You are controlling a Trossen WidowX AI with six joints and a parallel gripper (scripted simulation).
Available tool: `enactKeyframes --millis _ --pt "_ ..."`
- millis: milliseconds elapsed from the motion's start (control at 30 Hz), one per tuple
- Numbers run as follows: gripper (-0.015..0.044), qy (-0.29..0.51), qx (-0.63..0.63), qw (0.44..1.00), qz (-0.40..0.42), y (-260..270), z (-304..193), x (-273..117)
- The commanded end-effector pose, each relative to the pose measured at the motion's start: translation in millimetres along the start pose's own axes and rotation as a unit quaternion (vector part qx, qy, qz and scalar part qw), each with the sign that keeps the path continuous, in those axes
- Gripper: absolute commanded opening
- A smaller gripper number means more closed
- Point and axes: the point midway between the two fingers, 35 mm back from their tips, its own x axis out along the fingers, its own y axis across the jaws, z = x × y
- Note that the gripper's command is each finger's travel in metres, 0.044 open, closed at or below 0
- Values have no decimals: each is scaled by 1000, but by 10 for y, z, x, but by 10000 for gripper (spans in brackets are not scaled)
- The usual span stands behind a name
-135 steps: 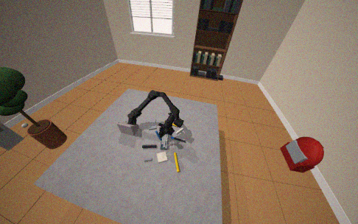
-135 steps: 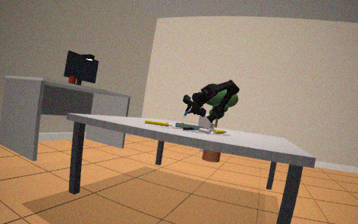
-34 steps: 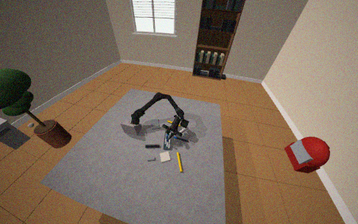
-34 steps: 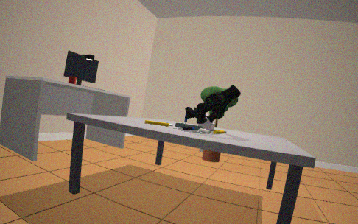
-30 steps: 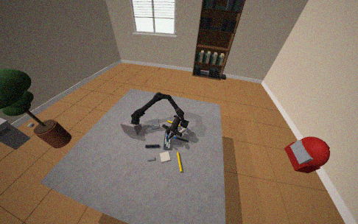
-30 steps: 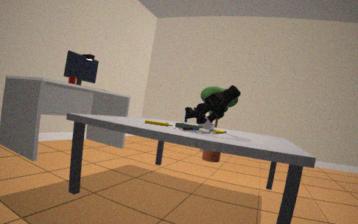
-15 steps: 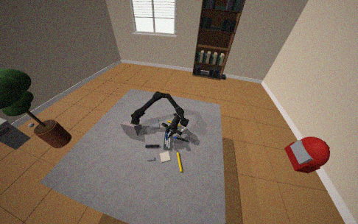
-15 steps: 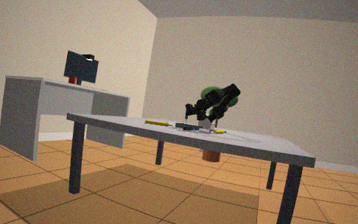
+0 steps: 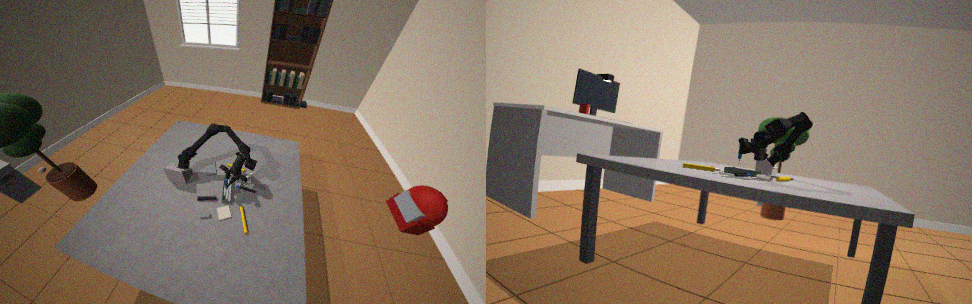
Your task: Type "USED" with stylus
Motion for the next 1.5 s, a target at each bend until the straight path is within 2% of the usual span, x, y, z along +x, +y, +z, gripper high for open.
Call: enactKeyframes --millis 0,200,800,900,1467 --pt "0 -1 0 1000 -4 -10 66 -138" --pt "0 1 -3 1000 -5 18 179 -388" --pt "0 0 -3 1000 -5 28 353 -276" --pt "79 0 -3 1000 -5 34 374 -259" --pt "81 0 -3 1000 -5 34 402 -242"
